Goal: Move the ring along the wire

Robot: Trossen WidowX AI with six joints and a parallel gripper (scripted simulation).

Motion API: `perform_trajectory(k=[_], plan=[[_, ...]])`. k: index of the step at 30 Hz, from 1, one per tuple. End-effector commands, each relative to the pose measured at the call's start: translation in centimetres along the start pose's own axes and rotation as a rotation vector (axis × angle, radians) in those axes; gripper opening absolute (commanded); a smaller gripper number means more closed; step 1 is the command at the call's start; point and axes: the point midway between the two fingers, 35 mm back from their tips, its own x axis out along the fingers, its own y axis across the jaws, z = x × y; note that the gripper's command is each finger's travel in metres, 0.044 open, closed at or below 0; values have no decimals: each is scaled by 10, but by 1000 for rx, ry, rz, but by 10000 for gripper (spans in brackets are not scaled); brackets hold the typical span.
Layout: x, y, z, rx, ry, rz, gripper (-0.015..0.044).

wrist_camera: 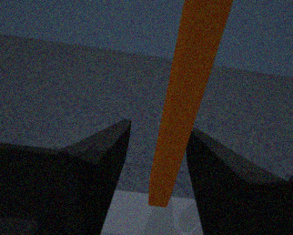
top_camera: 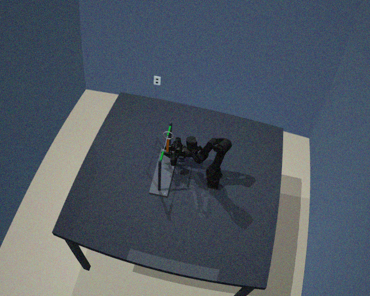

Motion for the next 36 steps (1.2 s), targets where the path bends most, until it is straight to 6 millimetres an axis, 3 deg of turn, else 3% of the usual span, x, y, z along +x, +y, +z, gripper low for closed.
perform_trajectory(k=[1,18,23,25,31,36], plan=[[4,0,1,0,-5,-3,160],[4,0,1,0,-5,-3,160],[4,0,1,-2,-4,1,29],[4,0,1,-2,-4,1,15],[4,0,1,-2,-4,1,-142],[4,0,1,-2,-4,1,-150]])
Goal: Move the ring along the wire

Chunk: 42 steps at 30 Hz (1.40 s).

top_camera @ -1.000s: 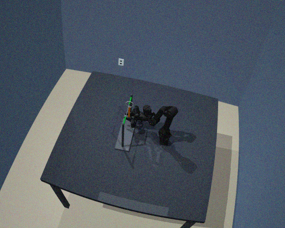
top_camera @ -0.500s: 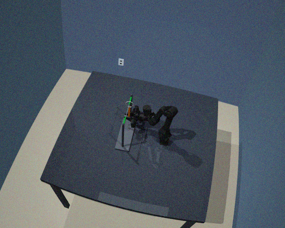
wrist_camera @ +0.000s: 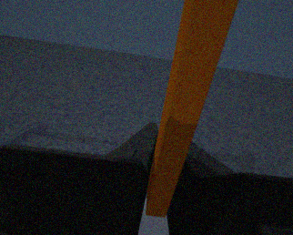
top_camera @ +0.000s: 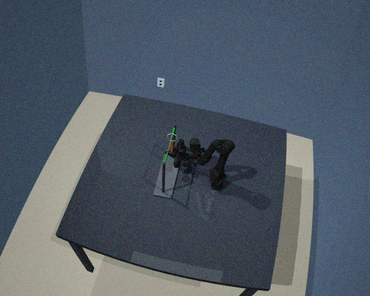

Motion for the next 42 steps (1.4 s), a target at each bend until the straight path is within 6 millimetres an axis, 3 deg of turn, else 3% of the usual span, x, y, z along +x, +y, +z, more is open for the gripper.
perform_trajectory(k=[1,14,42], plan=[[0,0,0,0,0,0,-150],[-3,0,20,-3,-1,-3,-150],[-3,7,20,-2,0,-3,-150]])
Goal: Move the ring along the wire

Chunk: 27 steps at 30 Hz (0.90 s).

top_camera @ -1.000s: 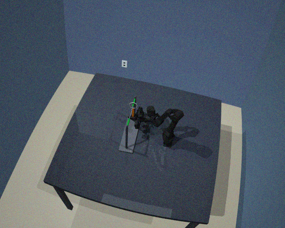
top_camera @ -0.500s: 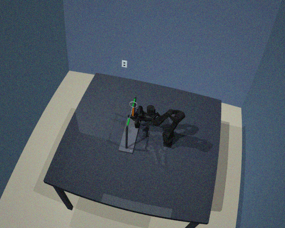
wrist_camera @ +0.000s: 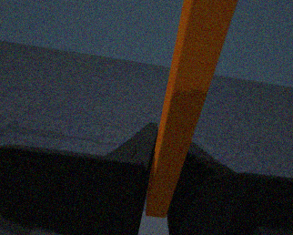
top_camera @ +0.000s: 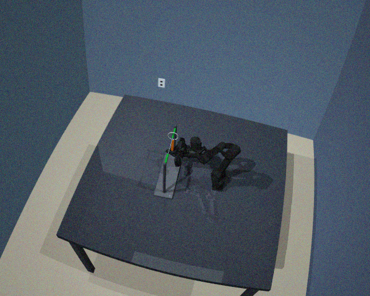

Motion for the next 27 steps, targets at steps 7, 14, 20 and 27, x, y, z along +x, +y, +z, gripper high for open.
perform_trajectory(k=[7,14,20,27], plan=[[0,10,-1,7,5,0,-150],[0,17,-1,7,6,1,-150],[0,22,-1,5,6,3,-150],[0,28,-1,-3,7,5,-150]])
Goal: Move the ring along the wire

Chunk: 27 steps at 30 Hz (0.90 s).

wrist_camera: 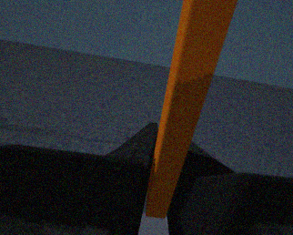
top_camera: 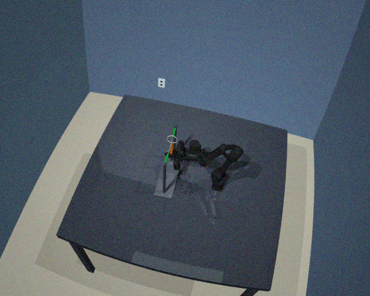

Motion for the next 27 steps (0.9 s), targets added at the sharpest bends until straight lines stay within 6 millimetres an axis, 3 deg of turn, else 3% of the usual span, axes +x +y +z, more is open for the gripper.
perform_trajectory(k=[1,27], plan=[[-1,3,-2,-1,6,0,-150],[0,20,-3,-69,8,17,-150]])
